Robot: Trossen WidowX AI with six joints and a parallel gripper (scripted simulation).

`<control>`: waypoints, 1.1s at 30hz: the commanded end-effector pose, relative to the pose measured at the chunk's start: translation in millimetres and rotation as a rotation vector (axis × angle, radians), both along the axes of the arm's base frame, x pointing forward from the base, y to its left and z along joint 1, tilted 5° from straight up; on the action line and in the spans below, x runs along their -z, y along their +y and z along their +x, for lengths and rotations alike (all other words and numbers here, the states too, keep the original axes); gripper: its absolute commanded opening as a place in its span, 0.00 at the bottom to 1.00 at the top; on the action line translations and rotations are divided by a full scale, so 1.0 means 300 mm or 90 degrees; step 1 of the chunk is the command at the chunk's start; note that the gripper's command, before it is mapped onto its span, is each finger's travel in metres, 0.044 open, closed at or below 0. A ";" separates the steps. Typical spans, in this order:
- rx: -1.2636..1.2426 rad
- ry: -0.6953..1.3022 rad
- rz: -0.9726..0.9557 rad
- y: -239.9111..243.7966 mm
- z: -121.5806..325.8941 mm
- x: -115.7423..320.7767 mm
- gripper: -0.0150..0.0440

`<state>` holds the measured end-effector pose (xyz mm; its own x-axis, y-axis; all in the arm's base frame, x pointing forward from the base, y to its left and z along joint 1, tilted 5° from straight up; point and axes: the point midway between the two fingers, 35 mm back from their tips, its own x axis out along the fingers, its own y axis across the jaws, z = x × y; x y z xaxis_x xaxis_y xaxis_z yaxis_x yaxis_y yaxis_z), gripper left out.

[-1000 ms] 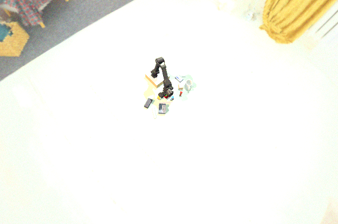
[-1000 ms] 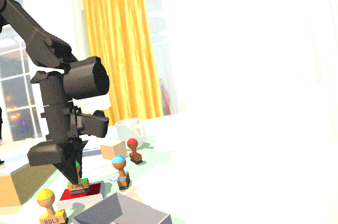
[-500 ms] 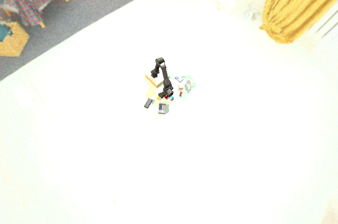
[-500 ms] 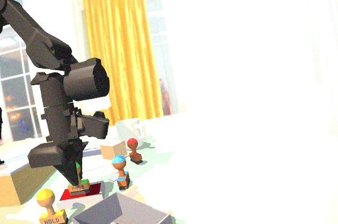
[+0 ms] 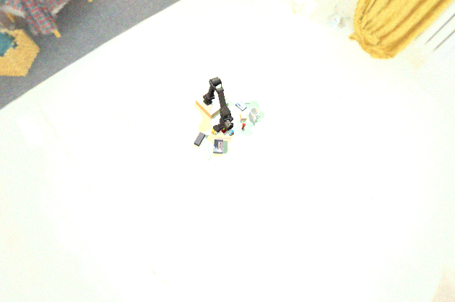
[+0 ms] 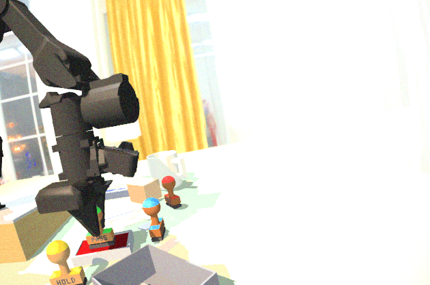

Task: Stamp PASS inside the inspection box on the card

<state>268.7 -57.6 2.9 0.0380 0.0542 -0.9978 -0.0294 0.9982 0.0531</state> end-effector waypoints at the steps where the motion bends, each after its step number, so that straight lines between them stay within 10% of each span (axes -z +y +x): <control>1: 0.001 -0.003 0.001 0.001 0.004 0.003 0.25; 33: 0.001 -0.003 0.001 -0.001 0.003 -0.020 0.25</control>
